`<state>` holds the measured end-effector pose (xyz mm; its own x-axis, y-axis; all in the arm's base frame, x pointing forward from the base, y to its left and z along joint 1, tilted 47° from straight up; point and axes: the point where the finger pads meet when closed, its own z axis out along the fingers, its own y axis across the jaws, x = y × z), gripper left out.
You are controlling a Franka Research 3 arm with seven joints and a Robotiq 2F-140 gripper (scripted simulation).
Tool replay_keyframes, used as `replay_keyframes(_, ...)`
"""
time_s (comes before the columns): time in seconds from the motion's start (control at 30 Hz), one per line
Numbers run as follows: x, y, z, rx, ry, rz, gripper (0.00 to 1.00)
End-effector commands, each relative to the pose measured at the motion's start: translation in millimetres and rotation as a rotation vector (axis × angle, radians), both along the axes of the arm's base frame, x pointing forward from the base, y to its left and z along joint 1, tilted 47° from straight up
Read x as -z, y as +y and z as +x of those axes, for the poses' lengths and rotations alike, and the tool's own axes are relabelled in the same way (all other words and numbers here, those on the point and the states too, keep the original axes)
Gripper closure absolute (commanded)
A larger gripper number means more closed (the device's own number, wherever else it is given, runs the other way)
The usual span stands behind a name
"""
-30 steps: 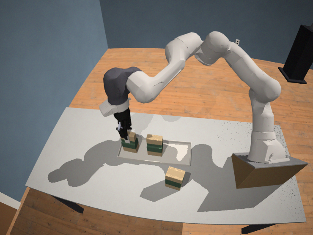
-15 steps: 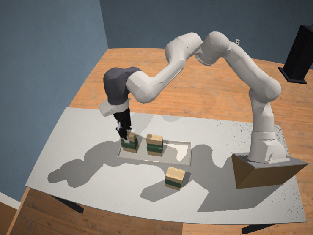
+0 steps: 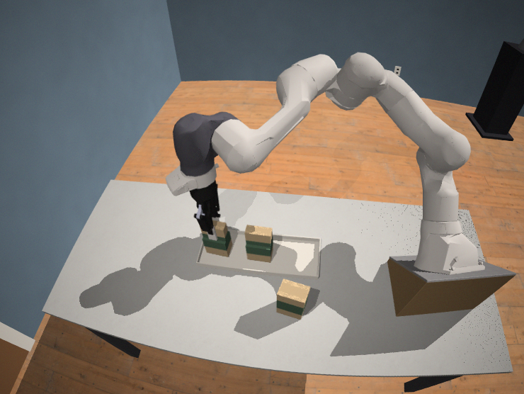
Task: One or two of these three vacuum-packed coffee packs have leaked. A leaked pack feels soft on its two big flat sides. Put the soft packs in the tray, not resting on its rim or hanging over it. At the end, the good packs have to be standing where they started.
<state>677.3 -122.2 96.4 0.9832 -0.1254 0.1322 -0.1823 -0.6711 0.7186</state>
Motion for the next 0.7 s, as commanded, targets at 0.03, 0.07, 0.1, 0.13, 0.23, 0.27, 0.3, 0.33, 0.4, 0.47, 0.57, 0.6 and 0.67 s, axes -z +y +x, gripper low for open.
replay_keyframes(0.03,0.0,1.3,1.1,-0.001,-0.007,0.000,0.75)
replay_keyframes(0.07,0.0,1.3,1.1,-0.001,-0.007,0.000,0.75)
replay_keyframes(0.1,0.0,1.3,1.1,-0.001,-0.007,0.000,0.75)
replay_keyframes(0.13,0.0,1.3,1.1,-0.001,-0.007,0.000,0.75)
replay_keyframes(0.23,0.0,1.3,1.1,-0.001,-0.007,0.000,0.45)
replay_keyframes(0.27,0.0,1.3,1.1,-0.001,-0.007,0.000,0.45)
replay_keyframes(0.3,0.0,1.3,1.1,-0.001,-0.007,0.000,0.45)
replay_keyframes(0.33,0.0,1.3,1.1,-0.001,-0.007,0.000,0.45)
replay_keyframes(0.4,0.0,1.3,1.1,-0.001,-0.007,0.000,0.45)
replay_keyframes(0.47,0.0,1.3,1.1,-0.001,-0.007,0.000,0.45)
replay_keyframes(0.57,0.0,1.3,1.1,-0.001,-0.007,0.000,0.45)
replay_keyframes(0.6,0.0,1.3,1.1,-0.001,-0.007,0.000,0.45)
replay_keyframes(0.67,0.0,1.3,1.1,-0.001,-0.007,0.000,0.45)
